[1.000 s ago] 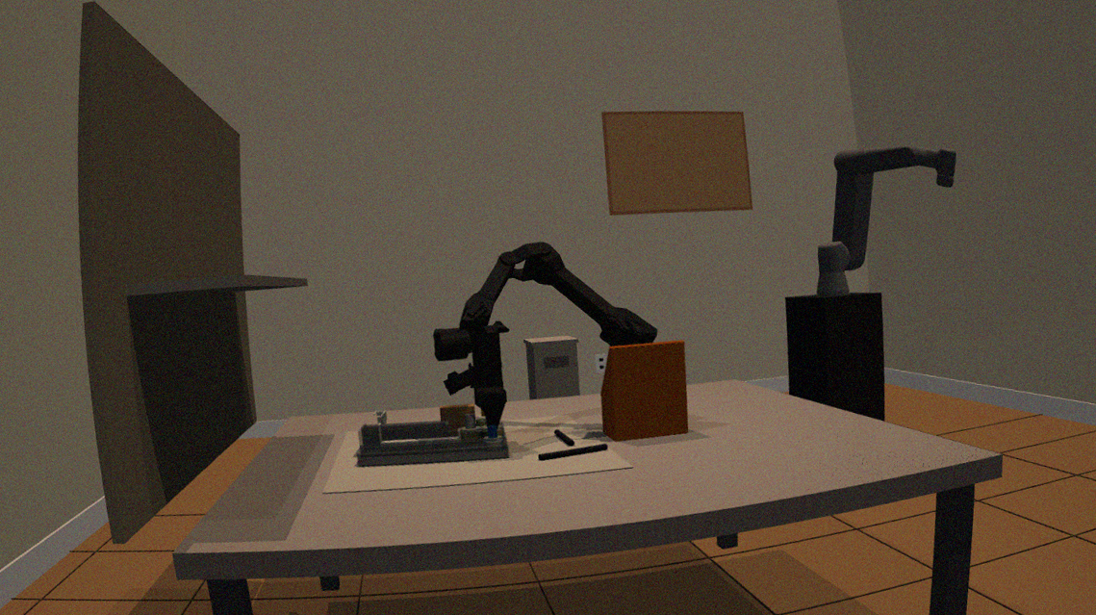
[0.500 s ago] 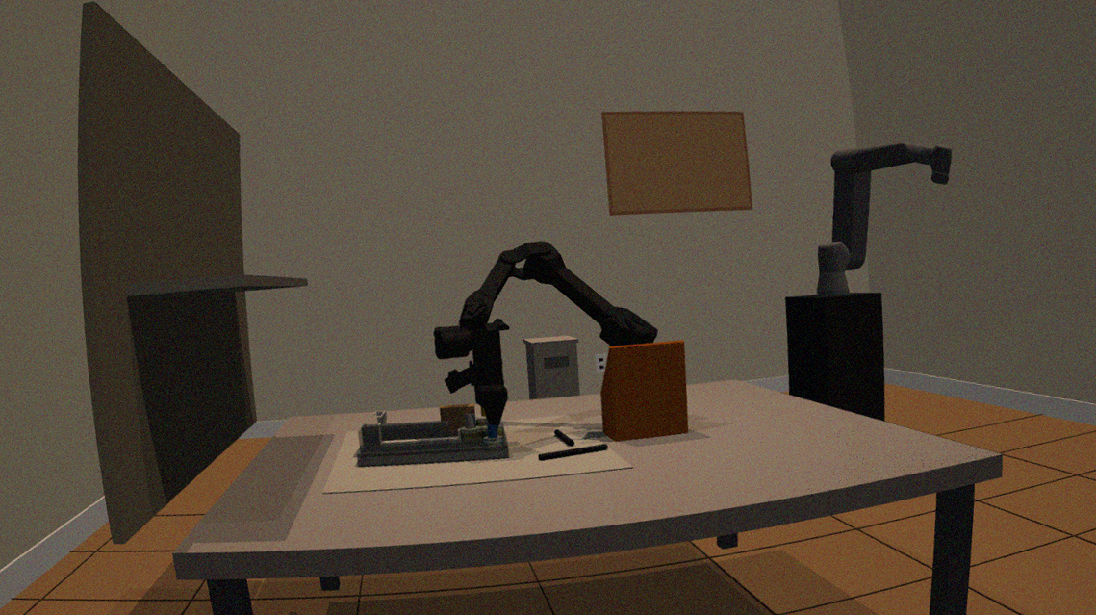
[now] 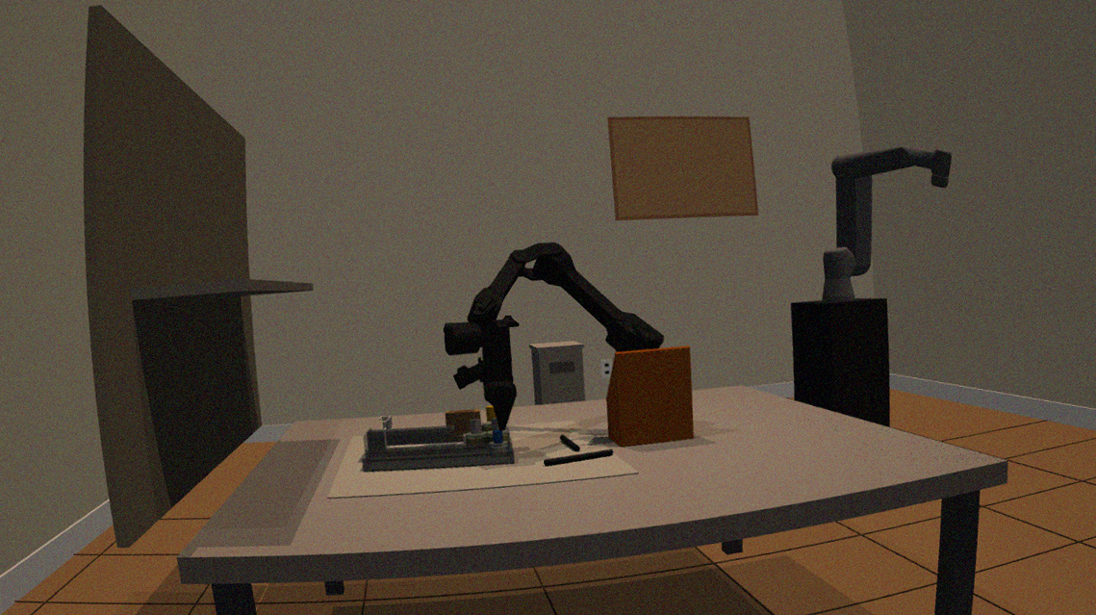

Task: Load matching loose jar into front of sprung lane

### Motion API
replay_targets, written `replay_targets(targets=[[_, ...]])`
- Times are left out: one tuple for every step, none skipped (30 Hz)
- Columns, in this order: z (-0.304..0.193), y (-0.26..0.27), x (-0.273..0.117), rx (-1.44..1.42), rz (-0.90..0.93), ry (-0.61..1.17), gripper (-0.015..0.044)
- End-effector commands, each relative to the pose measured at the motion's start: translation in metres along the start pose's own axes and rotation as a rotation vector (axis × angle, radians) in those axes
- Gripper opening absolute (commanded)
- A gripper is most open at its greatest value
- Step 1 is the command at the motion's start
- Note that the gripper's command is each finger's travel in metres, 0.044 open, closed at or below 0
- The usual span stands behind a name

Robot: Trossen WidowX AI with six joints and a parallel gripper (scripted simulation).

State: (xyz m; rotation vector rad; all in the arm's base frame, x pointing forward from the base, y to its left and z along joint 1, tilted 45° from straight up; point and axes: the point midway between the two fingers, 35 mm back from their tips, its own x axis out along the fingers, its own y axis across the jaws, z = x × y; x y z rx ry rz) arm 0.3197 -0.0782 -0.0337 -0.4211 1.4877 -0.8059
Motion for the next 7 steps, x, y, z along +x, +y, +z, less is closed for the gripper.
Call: replay_targets(targets=[[-0.015, 0.002, 0.000, 0.003, 0.004, 0.004, 0.0307], [-0.019, 0.002, 0.000, 0.003, 0.004, 0.004, 0.0307], [-0.022, 0.002, 0.000, 0.003, 0.004, 0.004, 0.0307], [-0.026, 0.002, 0.000, 0.003, 0.004, 0.005, 0.0307], [-0.029, 0.002, 0.000, 0.003, 0.004, 0.005, 0.0307], [-0.033, 0.002, 0.000, 0.002, 0.004, 0.005, 0.0307], [-0.037, 0.002, 0.000, 0.002, 0.004, 0.005, 0.0307]])
